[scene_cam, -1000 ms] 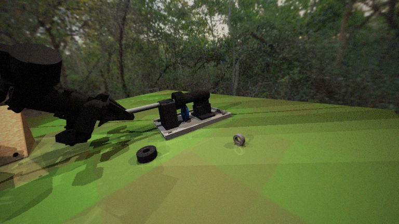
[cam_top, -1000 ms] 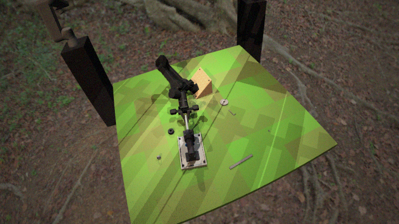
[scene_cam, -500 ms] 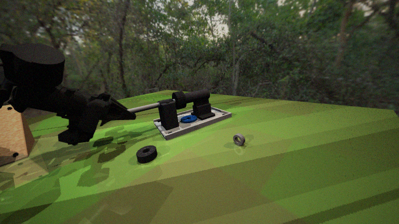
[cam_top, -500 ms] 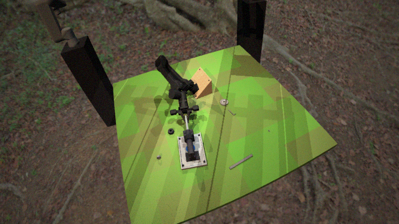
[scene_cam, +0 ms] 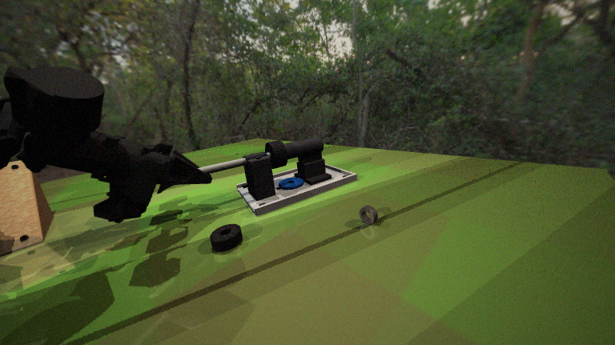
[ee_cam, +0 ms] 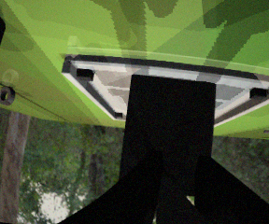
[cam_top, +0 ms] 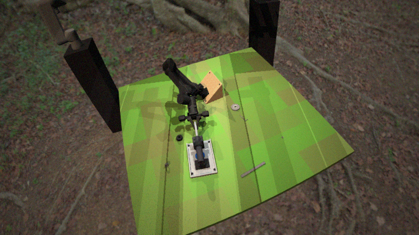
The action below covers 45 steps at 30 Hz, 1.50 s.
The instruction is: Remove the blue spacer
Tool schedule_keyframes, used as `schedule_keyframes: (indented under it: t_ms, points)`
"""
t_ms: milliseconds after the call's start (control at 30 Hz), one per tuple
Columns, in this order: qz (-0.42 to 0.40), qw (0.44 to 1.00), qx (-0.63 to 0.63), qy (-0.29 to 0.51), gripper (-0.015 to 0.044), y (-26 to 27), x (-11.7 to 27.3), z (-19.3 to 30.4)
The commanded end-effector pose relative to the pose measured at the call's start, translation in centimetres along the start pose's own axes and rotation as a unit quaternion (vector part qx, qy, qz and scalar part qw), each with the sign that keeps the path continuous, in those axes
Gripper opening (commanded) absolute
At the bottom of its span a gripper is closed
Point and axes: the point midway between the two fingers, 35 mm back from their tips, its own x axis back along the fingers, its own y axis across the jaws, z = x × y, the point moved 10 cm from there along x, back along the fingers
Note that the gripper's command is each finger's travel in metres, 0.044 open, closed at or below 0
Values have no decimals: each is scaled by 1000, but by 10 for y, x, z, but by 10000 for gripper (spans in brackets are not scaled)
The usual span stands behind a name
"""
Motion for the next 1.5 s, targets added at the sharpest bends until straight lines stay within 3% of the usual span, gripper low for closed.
schedule_keyframes:
  t_ms: [0, 1467]
  points:
    - [0, 1000, 0, 2, 0, 1, -2, 2]
    - [0, 1000, 0, 3, 0, 1, -12, 8]
